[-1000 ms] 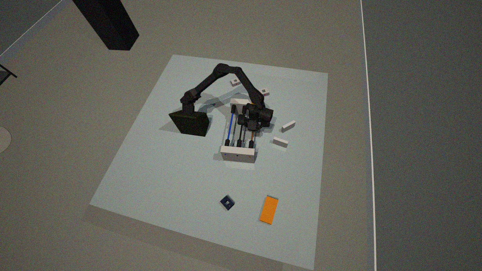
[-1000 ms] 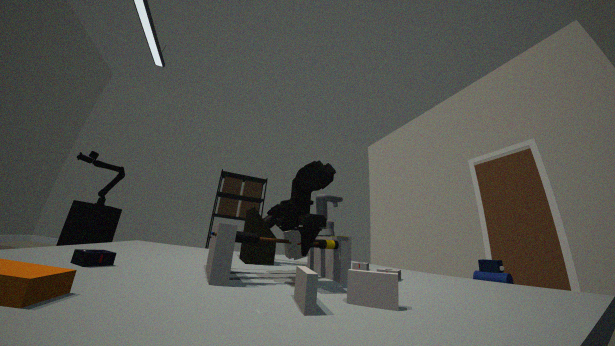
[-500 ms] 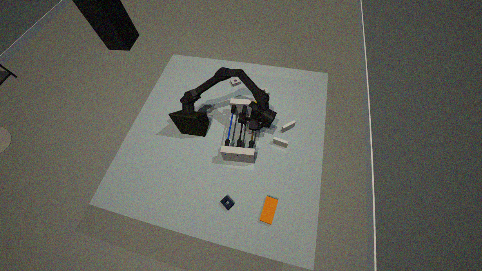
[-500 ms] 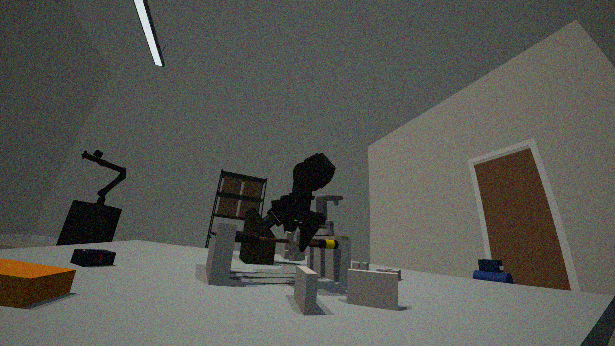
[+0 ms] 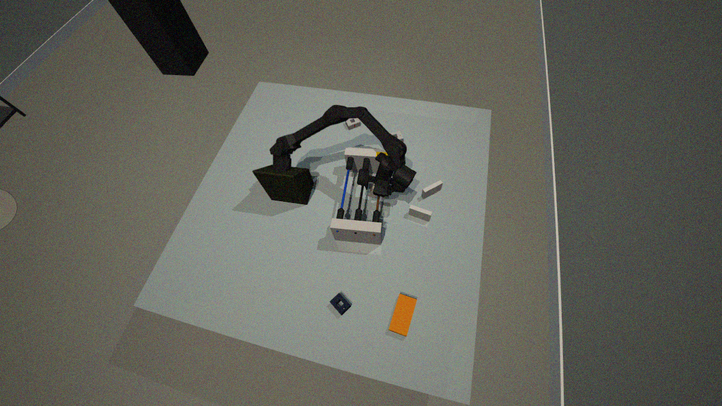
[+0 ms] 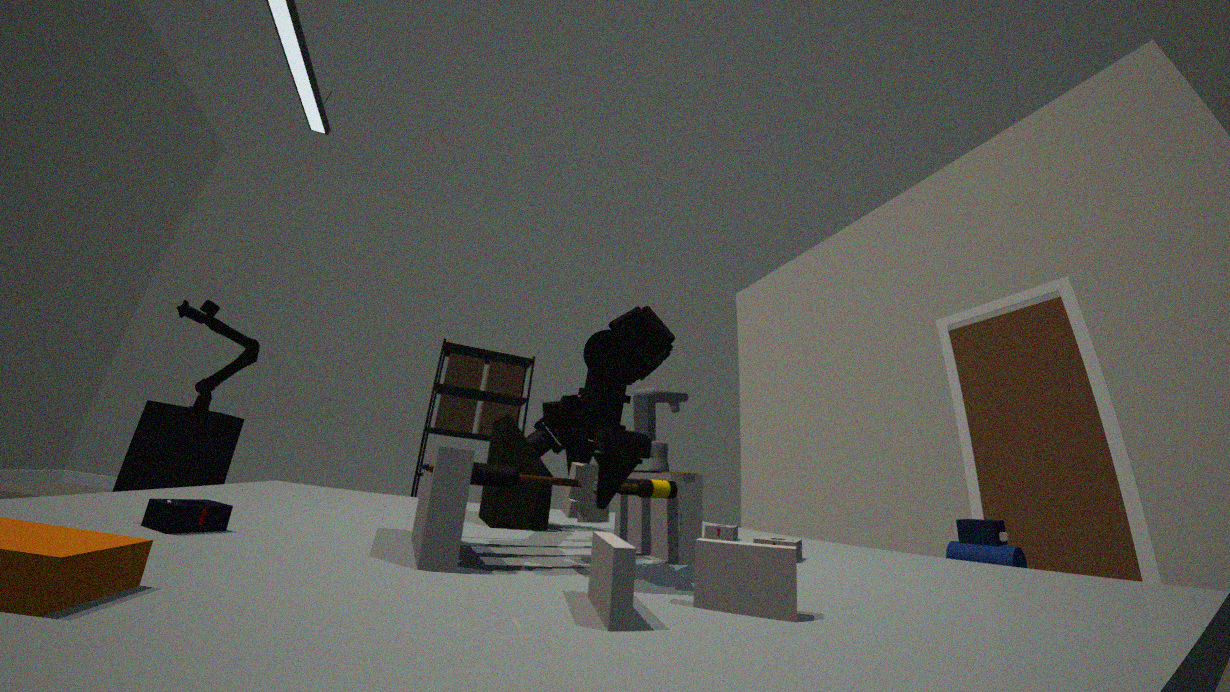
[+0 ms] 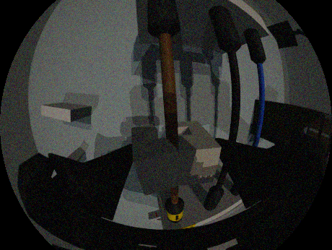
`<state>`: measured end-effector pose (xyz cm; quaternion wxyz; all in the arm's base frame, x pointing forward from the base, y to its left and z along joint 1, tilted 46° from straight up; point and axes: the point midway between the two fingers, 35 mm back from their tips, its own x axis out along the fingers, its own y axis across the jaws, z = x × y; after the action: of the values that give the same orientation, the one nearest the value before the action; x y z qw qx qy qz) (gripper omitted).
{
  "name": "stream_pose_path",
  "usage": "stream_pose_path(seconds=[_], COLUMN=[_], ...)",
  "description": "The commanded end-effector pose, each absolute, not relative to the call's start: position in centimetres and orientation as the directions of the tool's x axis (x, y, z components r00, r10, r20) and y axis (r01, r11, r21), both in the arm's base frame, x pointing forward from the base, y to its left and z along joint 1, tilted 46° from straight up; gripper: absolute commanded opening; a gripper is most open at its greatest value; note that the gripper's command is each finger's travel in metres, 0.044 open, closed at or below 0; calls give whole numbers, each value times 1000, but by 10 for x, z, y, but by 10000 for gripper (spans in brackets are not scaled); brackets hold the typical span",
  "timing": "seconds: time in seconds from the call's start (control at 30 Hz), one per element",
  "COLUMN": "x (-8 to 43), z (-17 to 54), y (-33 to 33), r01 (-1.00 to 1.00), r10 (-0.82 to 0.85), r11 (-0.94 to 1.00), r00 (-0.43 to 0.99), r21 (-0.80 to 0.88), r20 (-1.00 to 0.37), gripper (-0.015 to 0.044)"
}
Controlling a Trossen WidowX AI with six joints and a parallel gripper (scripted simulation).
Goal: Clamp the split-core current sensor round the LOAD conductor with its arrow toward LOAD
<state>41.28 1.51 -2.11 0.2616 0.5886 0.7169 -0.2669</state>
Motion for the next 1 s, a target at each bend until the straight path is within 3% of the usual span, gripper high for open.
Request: stream_pose_path(seconds=[0.0,0.53,0.97], x=[410,399,398], z=[-28,-34,-33], y=[19,23,23], r01=[980,938,936], r10=[700,665,662], r11=[178,283,290], r00=[-189,-341,-346], r21=[-89,-200,-199], r20=[-689,-664,-665], gripper=[440,440,440])
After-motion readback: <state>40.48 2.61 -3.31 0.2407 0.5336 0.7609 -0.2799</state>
